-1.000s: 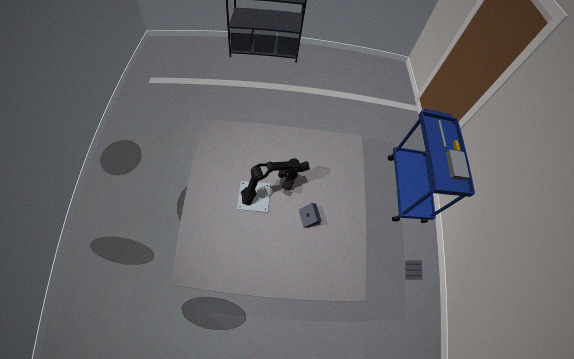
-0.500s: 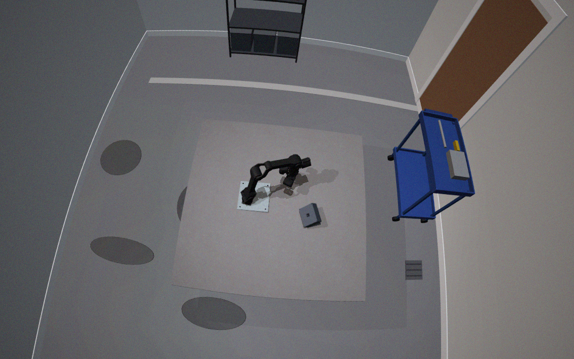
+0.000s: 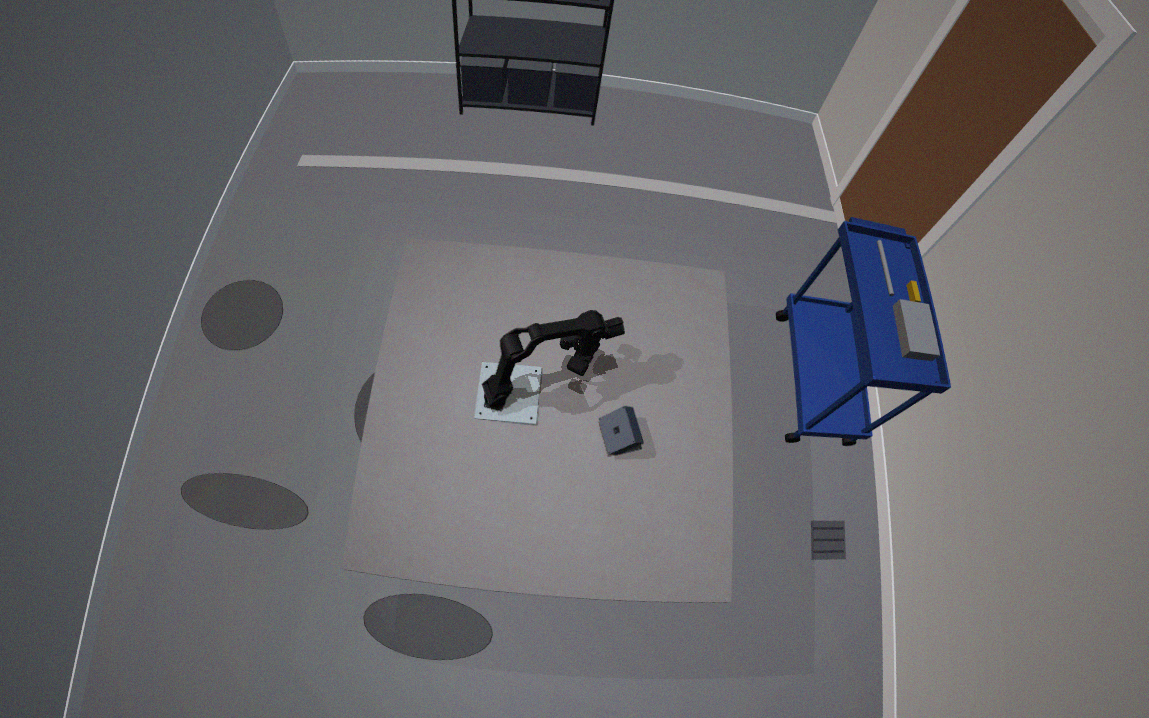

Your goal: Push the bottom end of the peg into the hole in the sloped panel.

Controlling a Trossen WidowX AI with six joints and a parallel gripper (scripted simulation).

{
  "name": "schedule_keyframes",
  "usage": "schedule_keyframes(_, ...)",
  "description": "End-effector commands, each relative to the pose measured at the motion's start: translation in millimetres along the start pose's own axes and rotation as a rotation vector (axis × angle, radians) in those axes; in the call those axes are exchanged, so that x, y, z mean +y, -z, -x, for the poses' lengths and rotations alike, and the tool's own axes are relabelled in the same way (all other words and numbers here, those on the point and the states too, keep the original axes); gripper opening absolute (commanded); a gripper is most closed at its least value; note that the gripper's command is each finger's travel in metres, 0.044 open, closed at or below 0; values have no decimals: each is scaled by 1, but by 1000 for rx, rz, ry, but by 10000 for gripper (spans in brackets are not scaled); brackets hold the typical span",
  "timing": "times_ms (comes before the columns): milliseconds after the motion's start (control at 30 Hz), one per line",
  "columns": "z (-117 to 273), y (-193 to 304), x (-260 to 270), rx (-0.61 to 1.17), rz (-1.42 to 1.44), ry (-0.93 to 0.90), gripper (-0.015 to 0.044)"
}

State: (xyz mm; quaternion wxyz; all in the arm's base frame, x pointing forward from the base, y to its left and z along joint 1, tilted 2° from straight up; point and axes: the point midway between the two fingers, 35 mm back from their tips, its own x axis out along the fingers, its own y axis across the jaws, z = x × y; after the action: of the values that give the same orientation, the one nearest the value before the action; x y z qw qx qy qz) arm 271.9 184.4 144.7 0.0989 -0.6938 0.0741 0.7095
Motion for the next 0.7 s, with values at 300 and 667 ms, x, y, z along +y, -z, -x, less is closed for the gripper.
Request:
schedule_keyframes(300, 4, 12, 10, 3, -51, 52, 0)
schedule_keyframes(667, 5, 22, 19, 5, -101, 91, 0)
